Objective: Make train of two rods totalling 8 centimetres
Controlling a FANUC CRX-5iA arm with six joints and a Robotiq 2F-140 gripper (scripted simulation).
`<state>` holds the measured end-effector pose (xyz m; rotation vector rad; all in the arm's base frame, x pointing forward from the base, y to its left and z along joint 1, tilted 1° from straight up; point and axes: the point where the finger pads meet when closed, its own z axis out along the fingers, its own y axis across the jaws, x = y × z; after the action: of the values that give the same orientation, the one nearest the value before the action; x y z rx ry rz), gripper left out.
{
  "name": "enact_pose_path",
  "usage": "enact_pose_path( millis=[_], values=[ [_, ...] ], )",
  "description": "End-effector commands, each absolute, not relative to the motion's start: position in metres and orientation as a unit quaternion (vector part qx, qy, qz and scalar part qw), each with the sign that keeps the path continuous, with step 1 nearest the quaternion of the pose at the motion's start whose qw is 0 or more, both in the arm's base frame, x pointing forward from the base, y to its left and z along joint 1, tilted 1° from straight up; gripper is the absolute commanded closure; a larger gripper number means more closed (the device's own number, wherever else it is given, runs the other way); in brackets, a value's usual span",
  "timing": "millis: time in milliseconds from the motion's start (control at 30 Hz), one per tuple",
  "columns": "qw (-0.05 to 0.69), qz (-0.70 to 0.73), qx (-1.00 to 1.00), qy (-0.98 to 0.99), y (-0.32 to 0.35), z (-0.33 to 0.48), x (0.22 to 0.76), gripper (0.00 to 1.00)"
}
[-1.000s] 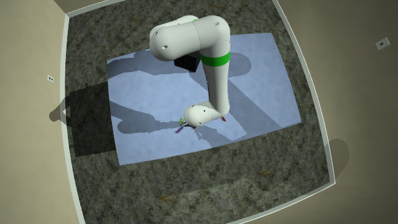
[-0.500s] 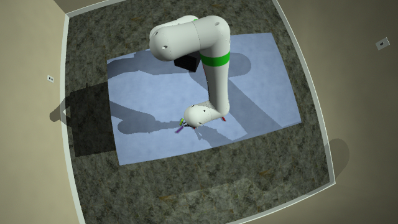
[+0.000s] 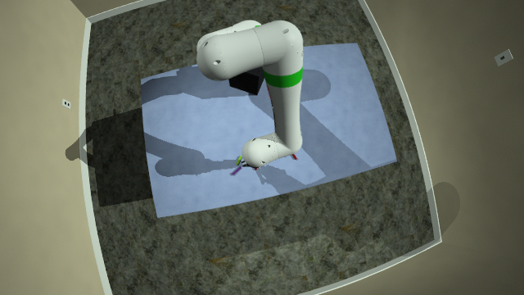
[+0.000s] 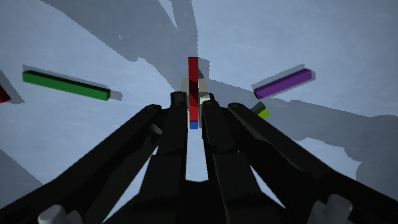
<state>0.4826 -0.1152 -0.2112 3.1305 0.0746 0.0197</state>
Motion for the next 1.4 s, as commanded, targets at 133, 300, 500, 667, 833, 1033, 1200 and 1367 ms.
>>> enact_pose_path(
  millis=[133,300,500,667,833,1033,1200,1367],
  values=[
    [0.005,0.006,1.0,0.024,-0.115,-0.211,0.483,0.95],
    [0.005,0.006,1.0,0.024,-0.115,-0.211,0.483,0.9],
    [0.005,0.006,1.0,0.024,-0.115,-0.211,0.483,0.88],
    [0.005,0.006,1.0,0.024,-0.115,-0.211,0.483,0.85],
    [0.005,0.006,1.0,0.024,-0.115,-0.211,0.483,0.85],
    [0.005,0.006,1.0,0.024,-0.115,-0.206,0.483,0.85],
    [0.005,0.006,1.0,0.024,-0.115,-0.197,0.483,0.85],
    [0.005,0.006,1.0,0.024,-0.115,-0.173,0.482,0.85]
  ],
)
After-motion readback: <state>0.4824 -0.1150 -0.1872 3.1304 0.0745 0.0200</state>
